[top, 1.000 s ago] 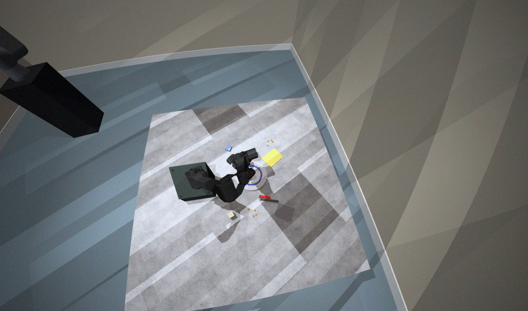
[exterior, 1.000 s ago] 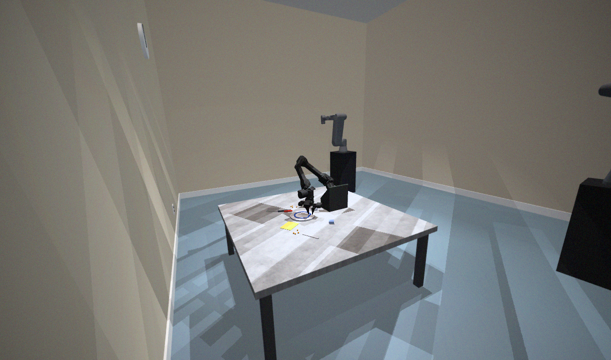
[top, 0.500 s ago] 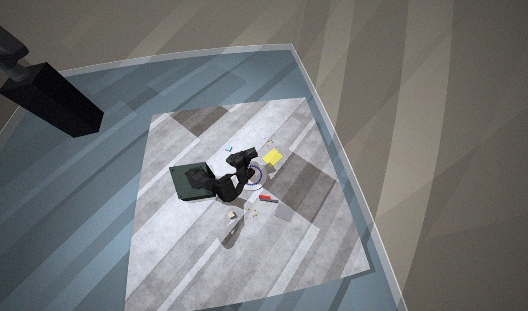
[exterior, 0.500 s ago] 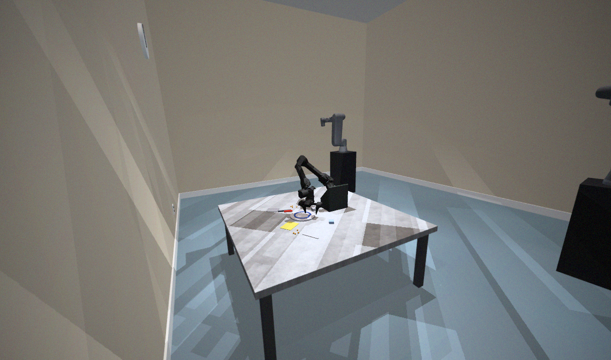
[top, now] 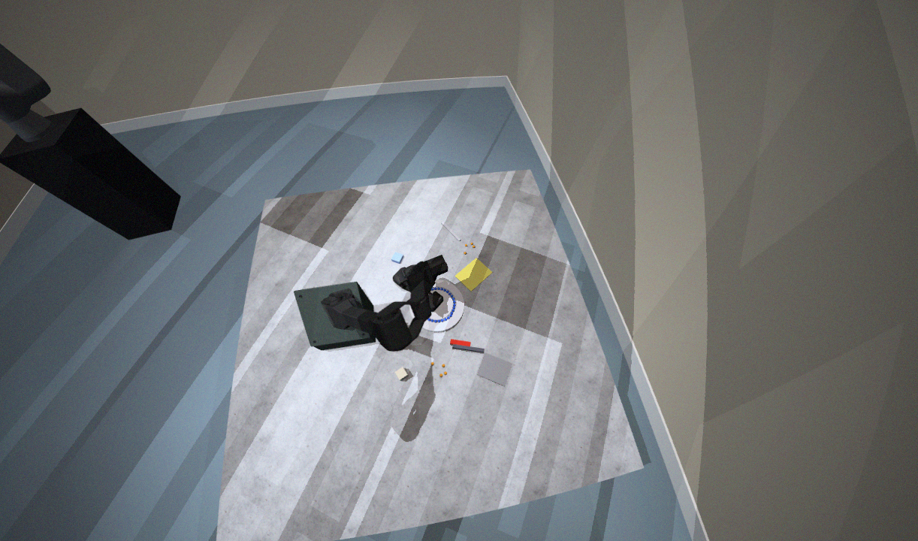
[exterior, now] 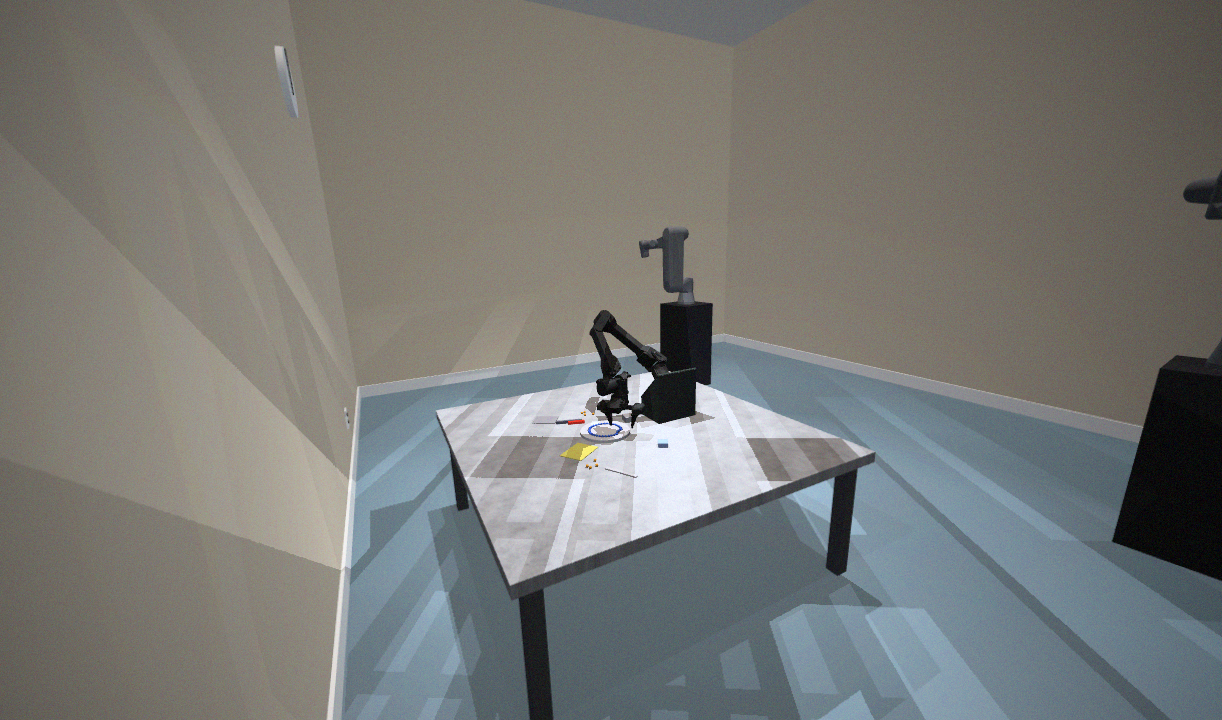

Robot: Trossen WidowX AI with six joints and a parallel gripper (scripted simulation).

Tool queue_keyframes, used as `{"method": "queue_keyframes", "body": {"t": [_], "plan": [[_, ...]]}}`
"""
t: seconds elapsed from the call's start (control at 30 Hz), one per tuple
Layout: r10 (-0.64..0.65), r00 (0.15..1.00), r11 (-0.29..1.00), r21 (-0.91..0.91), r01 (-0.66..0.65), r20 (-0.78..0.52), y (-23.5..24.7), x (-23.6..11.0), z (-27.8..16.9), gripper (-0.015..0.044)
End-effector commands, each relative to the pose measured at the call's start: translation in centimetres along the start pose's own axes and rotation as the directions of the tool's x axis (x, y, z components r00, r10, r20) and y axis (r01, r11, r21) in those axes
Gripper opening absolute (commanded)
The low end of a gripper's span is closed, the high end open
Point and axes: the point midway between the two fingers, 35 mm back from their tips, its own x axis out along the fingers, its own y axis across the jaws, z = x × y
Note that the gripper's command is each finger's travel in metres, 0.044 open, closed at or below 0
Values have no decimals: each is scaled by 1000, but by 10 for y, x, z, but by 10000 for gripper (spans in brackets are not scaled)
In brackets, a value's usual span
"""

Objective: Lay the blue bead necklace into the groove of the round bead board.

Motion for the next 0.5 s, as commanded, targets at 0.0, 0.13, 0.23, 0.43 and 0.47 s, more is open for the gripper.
{"method": "queue_keyframes", "body": {"t": [0.0, 0.13, 0.23, 0.43, 0.47], "plan": [[-1, 1000, 999, 35, 1, 10, -2, -14, 8, 335], [-2, 1000, 997, 74, 1, 10, -3, -31, 13, 230], [-2, 1000, 997, 74, 1, 10, -3, -30, 13, 151], [-7, 1000, 997, 76, 6, 16, -4, -24, 14, 120], [-7, 1000, 997, 76, 6, 16, -4, -24, 14, 120]]}}
